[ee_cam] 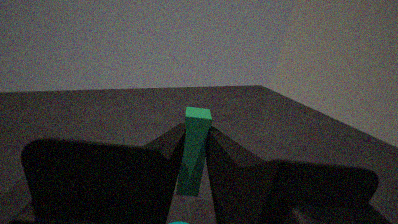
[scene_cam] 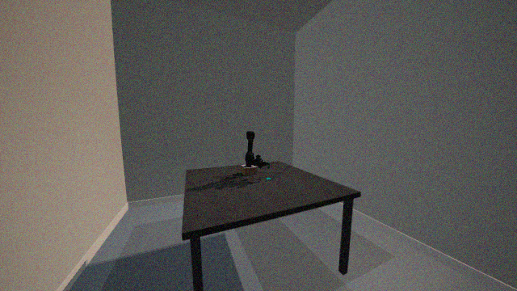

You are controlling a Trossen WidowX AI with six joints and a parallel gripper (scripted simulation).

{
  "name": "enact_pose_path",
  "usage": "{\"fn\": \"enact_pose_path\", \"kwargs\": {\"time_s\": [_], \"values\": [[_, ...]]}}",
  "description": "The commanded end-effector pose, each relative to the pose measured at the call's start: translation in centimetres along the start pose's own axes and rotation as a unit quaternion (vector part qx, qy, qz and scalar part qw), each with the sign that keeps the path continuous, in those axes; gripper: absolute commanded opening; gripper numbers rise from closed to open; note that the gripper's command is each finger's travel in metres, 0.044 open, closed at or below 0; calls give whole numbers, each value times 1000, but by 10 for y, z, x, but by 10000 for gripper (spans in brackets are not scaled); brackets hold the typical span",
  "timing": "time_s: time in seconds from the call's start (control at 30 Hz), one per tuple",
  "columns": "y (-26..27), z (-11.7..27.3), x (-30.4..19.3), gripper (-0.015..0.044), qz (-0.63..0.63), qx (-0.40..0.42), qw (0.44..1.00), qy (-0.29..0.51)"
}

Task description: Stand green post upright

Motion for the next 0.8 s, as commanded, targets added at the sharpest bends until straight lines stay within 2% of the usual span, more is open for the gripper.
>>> {"fn": "enact_pose_path", "kwargs": {"time_s": [0.0,0.77], "values": [[0,-1,-7,23,-2,3,1000,0],[10,-6,-51,23,-33,10,999,6]]}}
Point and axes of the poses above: the point midway between the two fingers, 35 mm back from their tips, its own z axis back along the fingers, its own y axis across the jaws, x = y × z, the point moved 4 cm from there along z, back along the fingers, and after that the axes turned 15 degrees about z, right-handed, at the moved point
